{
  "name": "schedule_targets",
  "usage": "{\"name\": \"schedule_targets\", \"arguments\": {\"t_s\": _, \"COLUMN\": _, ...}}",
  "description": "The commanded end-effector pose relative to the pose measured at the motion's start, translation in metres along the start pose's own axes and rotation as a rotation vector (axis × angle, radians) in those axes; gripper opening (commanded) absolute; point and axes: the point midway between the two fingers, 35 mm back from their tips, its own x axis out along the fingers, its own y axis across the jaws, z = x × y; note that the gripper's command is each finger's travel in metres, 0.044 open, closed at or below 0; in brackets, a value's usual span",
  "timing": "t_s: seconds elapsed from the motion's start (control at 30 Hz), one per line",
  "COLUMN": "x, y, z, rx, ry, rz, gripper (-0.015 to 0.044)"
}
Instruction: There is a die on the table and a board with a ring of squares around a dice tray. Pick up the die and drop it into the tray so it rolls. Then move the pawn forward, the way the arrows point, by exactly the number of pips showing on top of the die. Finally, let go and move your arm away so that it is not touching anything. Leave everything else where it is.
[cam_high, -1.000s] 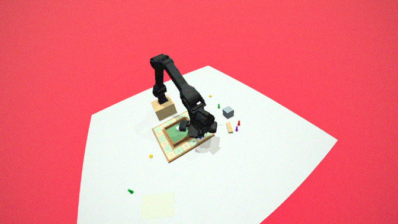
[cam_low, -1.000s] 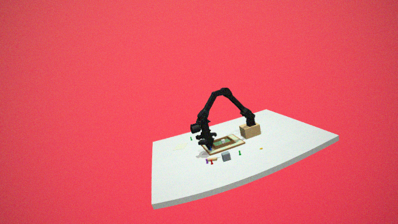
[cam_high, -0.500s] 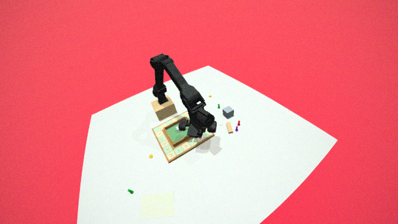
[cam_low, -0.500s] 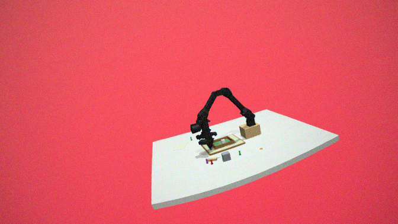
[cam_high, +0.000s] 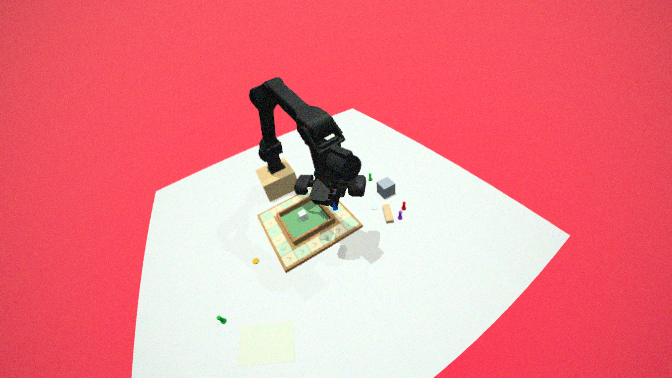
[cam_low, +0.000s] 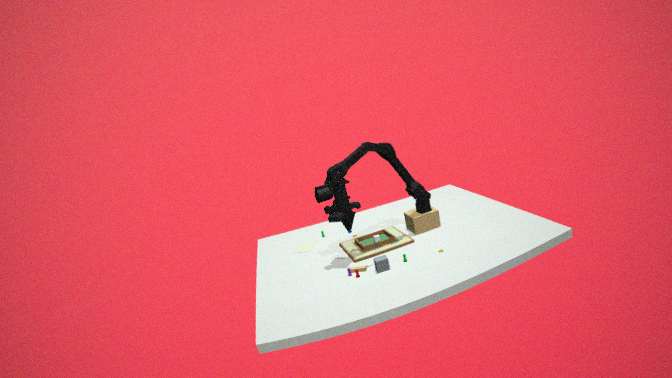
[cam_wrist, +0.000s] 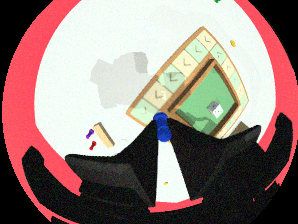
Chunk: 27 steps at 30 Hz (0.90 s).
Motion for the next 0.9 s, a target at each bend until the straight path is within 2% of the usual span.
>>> {"name": "schedule_targets", "arguments": {"t_s": 0.0, "x": -0.022, "y": -0.002, "z": -0.001, "rx": 0.004, "ry": -0.004, "rz": 0.0, "gripper": 0.0}}
{"name": "schedule_targets", "arguments": {"t_s": 0.87, "x": 0.029, "y": -0.017, "z": -0.063, "rx": 0.005, "ry": 0.001, "rz": 0.0, "gripper": 0.0}}
